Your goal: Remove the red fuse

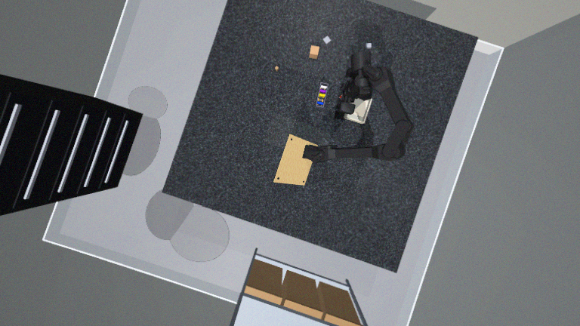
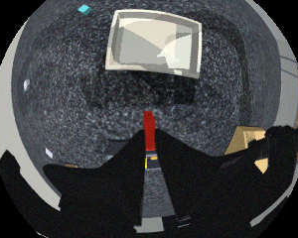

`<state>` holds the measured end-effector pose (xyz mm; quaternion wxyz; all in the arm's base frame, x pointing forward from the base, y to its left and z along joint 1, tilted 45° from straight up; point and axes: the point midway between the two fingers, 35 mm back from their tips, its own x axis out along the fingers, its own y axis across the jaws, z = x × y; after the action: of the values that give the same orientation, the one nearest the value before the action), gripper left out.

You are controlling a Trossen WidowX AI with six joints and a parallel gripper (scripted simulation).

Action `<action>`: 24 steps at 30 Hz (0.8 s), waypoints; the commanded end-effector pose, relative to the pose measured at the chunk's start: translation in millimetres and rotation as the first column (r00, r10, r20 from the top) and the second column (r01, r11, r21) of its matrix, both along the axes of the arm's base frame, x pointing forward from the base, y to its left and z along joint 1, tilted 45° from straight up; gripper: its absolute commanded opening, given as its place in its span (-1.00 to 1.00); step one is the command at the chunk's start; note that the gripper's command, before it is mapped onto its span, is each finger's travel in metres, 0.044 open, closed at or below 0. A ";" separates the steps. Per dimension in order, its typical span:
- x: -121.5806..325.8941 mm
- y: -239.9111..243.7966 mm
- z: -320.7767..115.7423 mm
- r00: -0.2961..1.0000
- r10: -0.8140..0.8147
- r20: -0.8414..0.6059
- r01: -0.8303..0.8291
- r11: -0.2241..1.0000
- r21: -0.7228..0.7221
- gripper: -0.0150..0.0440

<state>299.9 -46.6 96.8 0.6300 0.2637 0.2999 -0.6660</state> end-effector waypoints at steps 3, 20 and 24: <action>-1.9 -31.7 33.0 1.000 0.004 0.004 -0.004 1.000 -0.009 -0.49; -15.9 -77.4 68.4 1.000 -0.001 0.001 0.002 1.000 -0.031 -0.49; -16.2 -81.9 63.9 1.000 -0.001 0.001 0.002 1.000 -0.031 -0.49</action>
<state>284.7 -125.0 164.2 0.6330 0.2582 0.2874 -0.6709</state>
